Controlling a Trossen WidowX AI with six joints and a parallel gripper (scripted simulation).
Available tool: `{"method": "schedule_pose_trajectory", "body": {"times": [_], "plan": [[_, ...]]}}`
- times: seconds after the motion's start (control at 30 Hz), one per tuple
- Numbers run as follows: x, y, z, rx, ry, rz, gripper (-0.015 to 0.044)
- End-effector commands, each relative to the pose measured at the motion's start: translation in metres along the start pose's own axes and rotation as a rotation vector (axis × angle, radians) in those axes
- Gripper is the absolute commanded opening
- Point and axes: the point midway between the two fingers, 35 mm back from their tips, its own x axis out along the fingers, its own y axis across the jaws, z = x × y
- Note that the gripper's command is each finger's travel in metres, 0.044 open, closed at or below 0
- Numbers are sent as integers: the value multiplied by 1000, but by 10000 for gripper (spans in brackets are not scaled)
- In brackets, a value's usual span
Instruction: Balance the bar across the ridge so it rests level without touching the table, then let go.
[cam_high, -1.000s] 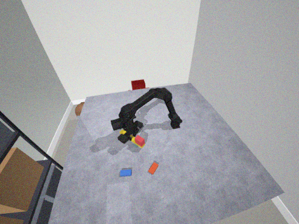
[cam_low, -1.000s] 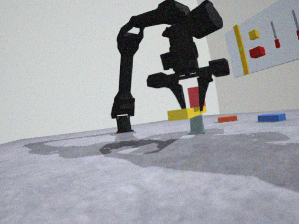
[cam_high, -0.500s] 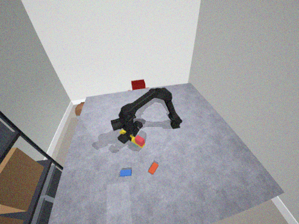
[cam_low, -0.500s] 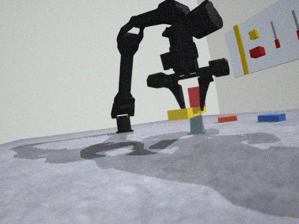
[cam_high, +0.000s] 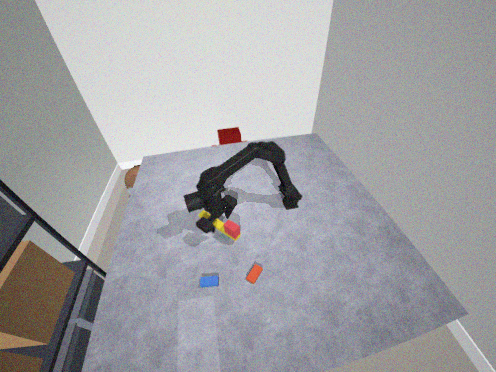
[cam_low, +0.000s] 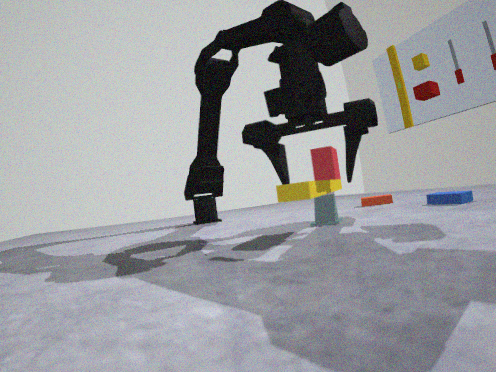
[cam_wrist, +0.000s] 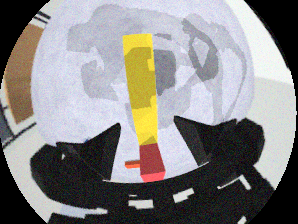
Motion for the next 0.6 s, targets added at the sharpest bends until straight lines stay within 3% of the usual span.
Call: {"method": "schedule_pose_trajectory", "body": {"times": [0.0,0.2,0.57], "plan": [[-34,6,3,0,-7,15,440],[-93,1,1,0,-7,15,440],[-95,1,1,0,-7,15,440]]}}
